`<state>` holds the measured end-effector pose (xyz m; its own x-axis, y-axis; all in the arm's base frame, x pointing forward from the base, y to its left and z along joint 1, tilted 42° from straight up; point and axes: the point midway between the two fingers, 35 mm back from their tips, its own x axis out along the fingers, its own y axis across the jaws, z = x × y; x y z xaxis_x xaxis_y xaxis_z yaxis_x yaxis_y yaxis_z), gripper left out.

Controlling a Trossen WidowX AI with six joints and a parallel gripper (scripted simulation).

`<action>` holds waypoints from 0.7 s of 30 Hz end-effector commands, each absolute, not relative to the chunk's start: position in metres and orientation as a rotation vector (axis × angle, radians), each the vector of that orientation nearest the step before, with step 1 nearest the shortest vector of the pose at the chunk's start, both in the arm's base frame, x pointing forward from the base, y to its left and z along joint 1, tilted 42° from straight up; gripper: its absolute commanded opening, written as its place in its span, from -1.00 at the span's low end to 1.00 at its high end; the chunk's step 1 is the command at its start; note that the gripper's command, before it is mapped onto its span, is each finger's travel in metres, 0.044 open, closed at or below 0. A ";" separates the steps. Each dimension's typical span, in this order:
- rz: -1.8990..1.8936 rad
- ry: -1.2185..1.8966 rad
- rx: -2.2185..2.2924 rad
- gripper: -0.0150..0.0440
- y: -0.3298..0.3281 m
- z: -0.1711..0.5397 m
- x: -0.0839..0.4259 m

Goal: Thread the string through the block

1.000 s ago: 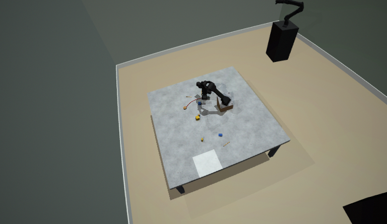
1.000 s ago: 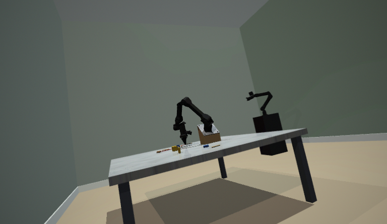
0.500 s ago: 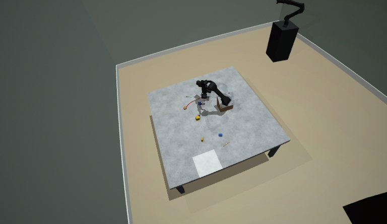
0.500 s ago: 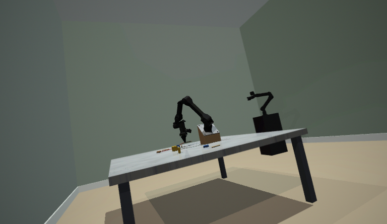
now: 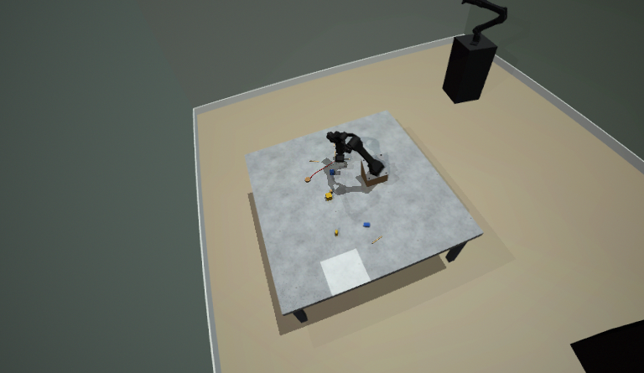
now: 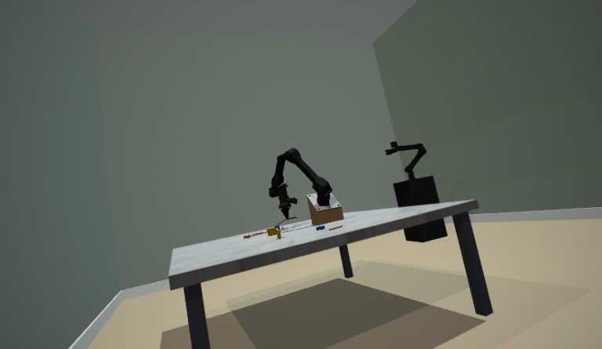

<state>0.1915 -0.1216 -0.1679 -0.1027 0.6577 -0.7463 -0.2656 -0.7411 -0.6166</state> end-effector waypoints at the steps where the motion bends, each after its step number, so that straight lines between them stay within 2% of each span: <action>1: 1.904 -0.435 -1.563 -0.49 -0.127 -0.165 0.193; 11: 1.903 -0.460 -1.568 -0.49 -0.123 -0.167 0.193; 21: 1.896 -0.833 -1.788 -0.49 -0.126 -0.169 0.201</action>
